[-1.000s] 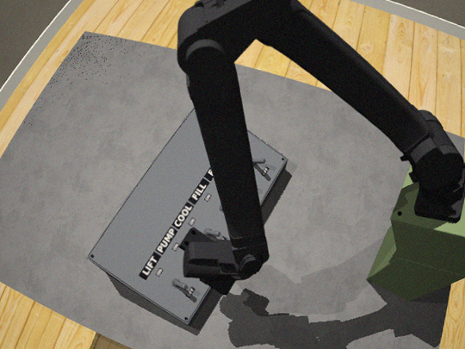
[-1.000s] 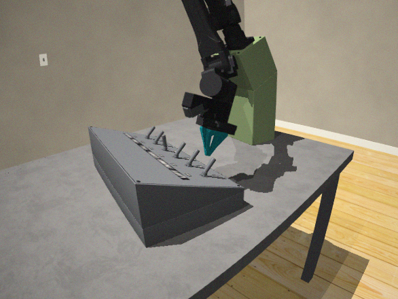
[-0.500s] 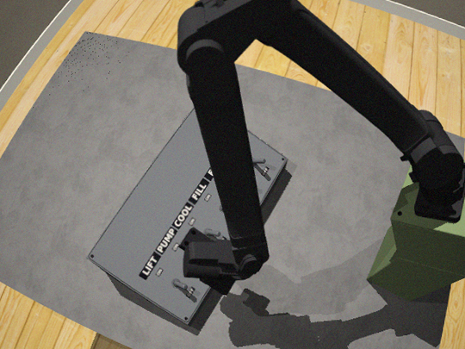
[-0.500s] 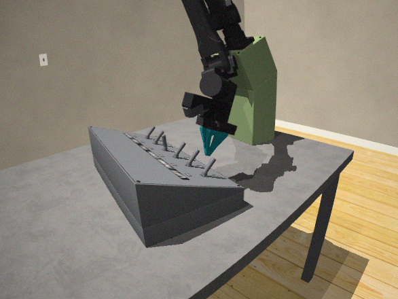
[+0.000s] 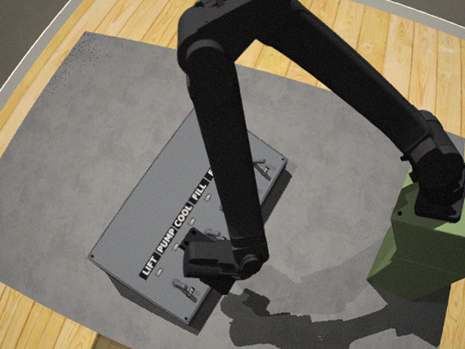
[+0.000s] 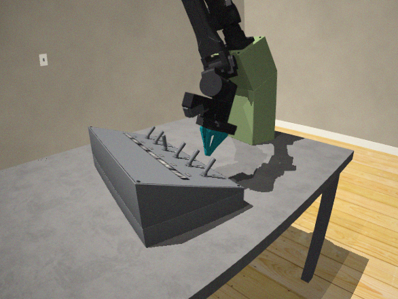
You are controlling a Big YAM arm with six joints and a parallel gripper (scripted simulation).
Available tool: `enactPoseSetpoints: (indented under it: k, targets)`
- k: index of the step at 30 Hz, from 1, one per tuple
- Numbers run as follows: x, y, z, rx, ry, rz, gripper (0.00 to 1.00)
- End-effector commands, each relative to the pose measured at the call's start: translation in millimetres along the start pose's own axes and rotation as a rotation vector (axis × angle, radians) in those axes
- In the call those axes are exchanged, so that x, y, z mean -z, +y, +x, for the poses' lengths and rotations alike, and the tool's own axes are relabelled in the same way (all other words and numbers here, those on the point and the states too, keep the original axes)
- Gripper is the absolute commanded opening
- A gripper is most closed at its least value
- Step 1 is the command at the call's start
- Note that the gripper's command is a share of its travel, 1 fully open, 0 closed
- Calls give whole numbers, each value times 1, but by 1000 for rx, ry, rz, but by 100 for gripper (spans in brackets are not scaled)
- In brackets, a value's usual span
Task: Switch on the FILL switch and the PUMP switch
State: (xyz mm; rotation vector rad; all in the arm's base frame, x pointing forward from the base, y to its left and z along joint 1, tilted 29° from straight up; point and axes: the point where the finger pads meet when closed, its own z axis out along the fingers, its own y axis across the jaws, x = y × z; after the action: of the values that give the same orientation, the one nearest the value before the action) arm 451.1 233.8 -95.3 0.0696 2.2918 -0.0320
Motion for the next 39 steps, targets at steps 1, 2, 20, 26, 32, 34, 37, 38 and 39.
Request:
enactPoseSetpoints:
  k: [1, 2, 20, 26, 32, 34, 37, 38, 39]
  targets:
    - [6, 5, -12, -10, -28, -19, 0]
    - [6, 5, -12, -10, -28, -19, 0]
    - [6, 5, -12, -10, -28, -19, 0]
    - [7, 5, -12, -11, -30, -21, 0]
    - [8, 6, -13, -12, -32, -22, 0]
    - [7, 7, -15, -14, -34, -23, 0]
    - [7, 7, -15, -14, -34, -23, 0]
    - [7, 7, -15, -14, -34, -23, 0]
    - [7, 7, -15, -14, -34, -23, 0]
